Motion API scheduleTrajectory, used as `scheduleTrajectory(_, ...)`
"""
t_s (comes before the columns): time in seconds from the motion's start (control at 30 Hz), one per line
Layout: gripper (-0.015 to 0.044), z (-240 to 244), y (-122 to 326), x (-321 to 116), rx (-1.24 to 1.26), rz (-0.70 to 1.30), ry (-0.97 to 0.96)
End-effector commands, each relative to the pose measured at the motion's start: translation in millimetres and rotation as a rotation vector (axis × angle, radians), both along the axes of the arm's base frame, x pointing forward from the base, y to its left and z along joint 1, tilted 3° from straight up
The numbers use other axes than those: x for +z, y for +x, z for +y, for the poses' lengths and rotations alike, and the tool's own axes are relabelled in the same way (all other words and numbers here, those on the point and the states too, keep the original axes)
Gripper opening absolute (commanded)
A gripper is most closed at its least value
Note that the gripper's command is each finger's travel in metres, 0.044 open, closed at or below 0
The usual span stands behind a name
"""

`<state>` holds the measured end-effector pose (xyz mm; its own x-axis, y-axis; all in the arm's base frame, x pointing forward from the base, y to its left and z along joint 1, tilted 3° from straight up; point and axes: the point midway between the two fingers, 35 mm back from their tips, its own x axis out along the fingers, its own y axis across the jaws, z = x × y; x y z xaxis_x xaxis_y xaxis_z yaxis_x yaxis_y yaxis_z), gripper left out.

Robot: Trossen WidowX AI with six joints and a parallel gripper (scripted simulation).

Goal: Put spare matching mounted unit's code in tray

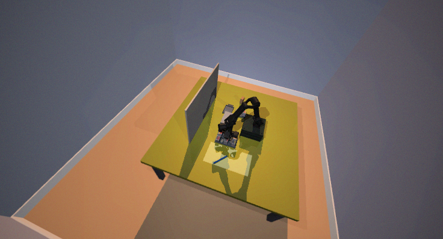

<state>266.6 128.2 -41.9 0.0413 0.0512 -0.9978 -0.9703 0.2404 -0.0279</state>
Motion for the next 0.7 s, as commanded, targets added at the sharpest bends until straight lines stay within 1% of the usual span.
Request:
scheduleTrajectory(0.0, 0.0, 0.1, 0.1, 0.2, 0.0, -0.001, 0.0)
scheduleTrajectory(0.17, 0.0, 0.1, 0.5, 4.4, 0.0, -0.001, 0.0)
scheduleTrajectory(0.53, 0.0, -3.5, -1.9, 74.7, -0.003, -0.003, -0.002)
scheduleTrajectory(0.67, 0.0, -4.0, -2.7, 79.1, -0.003, -0.003, -0.002)
